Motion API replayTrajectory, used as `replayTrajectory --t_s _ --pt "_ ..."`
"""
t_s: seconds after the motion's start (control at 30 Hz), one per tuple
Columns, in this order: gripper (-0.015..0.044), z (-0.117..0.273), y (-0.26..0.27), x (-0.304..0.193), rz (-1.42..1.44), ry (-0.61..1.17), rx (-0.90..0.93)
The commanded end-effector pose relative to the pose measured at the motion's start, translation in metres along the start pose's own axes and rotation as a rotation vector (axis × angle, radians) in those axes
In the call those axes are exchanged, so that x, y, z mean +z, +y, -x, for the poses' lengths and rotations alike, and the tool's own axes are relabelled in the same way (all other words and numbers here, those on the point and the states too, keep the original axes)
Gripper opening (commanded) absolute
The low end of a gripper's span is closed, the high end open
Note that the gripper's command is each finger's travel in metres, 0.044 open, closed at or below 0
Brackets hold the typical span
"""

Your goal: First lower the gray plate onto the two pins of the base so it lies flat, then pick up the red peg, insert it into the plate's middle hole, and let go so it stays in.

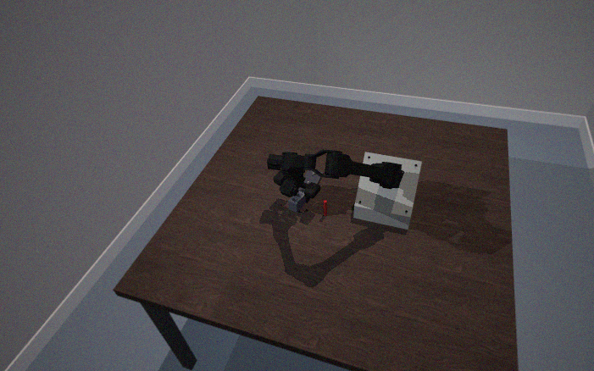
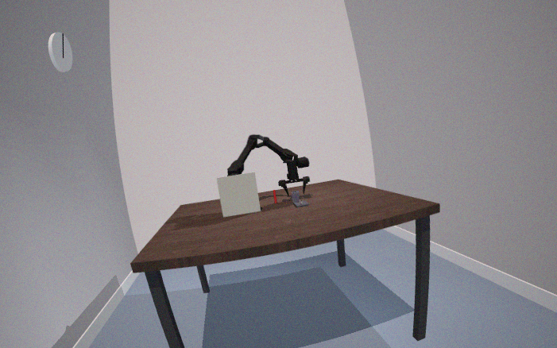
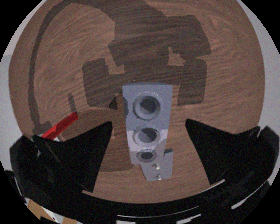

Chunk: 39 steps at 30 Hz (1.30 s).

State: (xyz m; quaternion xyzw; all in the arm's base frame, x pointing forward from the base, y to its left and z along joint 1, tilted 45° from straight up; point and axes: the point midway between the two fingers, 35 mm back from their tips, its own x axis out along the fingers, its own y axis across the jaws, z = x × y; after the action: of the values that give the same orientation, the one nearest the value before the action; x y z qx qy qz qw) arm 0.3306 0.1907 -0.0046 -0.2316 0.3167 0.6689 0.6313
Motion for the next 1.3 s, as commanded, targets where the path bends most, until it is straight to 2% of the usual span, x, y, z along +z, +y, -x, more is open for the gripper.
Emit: replayTrajectory --t_s 0.0,0.37,0.73,1.03,1.17,1.27 --pt "0.044 -0.009 0.003 -0.003 -0.013 0.003 0.009" --pt "0.044 -0.024 0.004 -0.003 -0.013 0.001 0.01" --pt "0.0151 -0.024 0.004 -0.003 -0.013 0.001 0.01" --pt "0.0091 -0.024 0.004 -0.003 -0.013 0.001 0.01" --pt "0.0 -0.019 0.003 -0.004 -0.013 0.002 0.009" --pt "0.0 -0.01 0.001 -0.004 -0.013 0.005 0.008"
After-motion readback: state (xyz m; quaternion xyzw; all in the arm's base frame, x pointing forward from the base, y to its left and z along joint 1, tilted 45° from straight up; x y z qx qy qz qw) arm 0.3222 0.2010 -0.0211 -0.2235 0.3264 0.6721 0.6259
